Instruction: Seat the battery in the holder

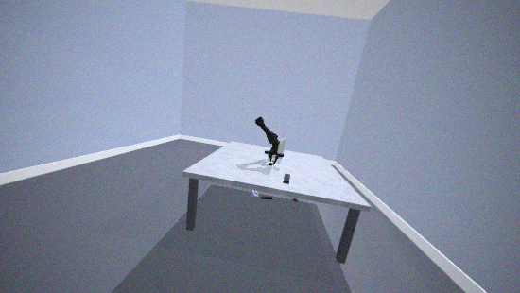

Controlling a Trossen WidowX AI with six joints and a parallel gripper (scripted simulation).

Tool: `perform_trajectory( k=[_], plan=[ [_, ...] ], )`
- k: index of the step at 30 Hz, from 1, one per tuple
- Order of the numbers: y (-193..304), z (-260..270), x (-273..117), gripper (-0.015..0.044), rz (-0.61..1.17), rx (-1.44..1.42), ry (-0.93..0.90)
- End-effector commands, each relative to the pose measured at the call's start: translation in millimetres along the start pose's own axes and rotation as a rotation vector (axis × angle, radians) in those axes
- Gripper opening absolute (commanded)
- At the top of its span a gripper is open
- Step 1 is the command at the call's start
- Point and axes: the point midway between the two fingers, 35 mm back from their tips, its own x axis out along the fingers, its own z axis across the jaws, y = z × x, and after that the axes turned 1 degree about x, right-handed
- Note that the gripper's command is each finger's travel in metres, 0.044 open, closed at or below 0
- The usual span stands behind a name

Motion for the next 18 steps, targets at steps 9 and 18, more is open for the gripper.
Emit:
perform_trajectory(
  k=[9,18],
  plan=[
    [-7.2,8.3,-72.3,0.044,-0.01,0.014,-0.002],
    [-7.0,8.7,-73.0,0.044,-0.01,0.014,-0.002]
  ],
)
